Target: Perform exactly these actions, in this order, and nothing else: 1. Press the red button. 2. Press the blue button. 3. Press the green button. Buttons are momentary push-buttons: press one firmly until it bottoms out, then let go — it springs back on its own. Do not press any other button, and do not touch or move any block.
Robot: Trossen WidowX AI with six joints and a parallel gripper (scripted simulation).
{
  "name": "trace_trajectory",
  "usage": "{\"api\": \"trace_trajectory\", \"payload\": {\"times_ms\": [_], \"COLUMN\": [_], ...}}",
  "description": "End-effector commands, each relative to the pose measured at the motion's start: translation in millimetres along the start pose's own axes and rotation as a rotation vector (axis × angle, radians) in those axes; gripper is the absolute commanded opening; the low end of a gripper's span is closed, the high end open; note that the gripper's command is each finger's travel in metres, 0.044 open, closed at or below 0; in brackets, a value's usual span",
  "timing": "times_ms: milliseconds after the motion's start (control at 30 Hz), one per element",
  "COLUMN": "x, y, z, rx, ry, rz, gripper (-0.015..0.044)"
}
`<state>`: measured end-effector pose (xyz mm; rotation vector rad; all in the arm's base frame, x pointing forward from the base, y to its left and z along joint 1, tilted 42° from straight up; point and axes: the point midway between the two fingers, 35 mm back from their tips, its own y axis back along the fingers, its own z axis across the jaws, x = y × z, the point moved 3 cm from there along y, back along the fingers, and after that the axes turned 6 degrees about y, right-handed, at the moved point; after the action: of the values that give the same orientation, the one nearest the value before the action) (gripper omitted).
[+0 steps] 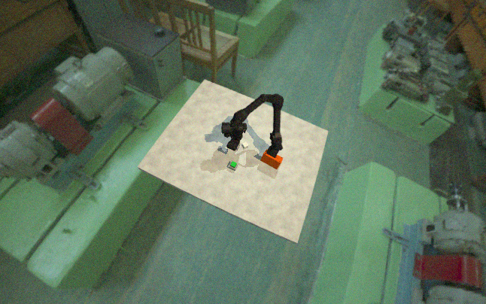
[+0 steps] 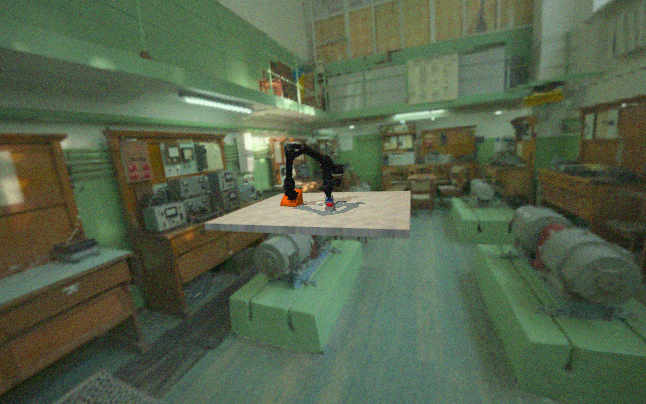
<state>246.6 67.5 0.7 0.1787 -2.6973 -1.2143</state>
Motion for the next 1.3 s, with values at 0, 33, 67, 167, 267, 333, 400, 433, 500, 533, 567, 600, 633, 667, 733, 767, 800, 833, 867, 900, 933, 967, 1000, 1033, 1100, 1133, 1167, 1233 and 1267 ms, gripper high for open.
{"api": "trace_trajectory", "payload": {"times_ms": [0,33,67,167,267,333,400,433,500,533,567,600,633,667,733,767,800,833,867,900,933,967,1000,1033,1100,1133,1167,1233,1267], "x": [1.1,1.1,1.1,1.1,1.1,1.1,0.1,0.3,0.9,0.9,0.9,0.6,-0.2,-1.0,-0.4,0.3,0.6,0.6,0.6,0.6,0.7,1.6,3.9,7.3,17.8,24.7,30.9,36.3,36.3], "y": [-1.8,-1.8,-1.8,-1.8,-1.8,-1.8,9.6,20.9,31.1,31.1,31.1,33.6,41.1,53.8,82.3,90.1,92.8,92.8,92.8,93.1,94.1,95.6,97.0,97.9,97.9,96.9,95.6,94.2,94.2], "z": [-1.2,-1.2,-1.2,-1.2,-1.2,-1.2,-0.1,-0.4,-0.8,-0.8,-0.8,-0.7,-0.4,0.0,0.0,-0.2,-0.3,-0.3,-0.3,2.8,12.0,27.5,47.2,66.9,105.9,125.0,139.7,151.4,151.4], "rx": [0.006,0.006,0.006,0.006,0.006,0.006,0.001,0.003,0.004,0.004,0.004,0.004,0.003,0.003,0.002,0.002,0.003,0.003,0.003,0.002,-0.001,-0.005,-0.009,-0.011,-0.013,-0.011,-0.009,-0.007,-0.007], "ry": [0.004,0.004,0.004,0.004,0.004,0.004,0.002,0.003,0.004,0.004,0.004,0.004,0.005,0.005,0.005,0.005,0.005,0.005,0.005,0.005,0.006,0.007,0.008,0.008,0.009,0.008,0.007,0.006,0.006], "rz": [0.005,0.005,0.005,0.005,0.005,0.005,0.002,0.003,0.005,0.005,0.005,0.005,0.005,0.004,0.005,0.005,0.005,0.005,0.005,0.005,0.004,0.003,0.002,0.002,0.003,0.003,0.004,0.005,0.005], "gripper": [0.0020,0.0020,0.0020,0.0020,0.0020,0.0020,0.0020,0.0020,0.0020,0.0020,0.0020,0.0020,0.0020,0.0020,0.0020,0.0020,0.0020,0.0020,0.0020,0.0020,0.0020,0.0020,0.0020,0.0020,0.0020,0.0020,0.0020,0.0020,0.0020]}}
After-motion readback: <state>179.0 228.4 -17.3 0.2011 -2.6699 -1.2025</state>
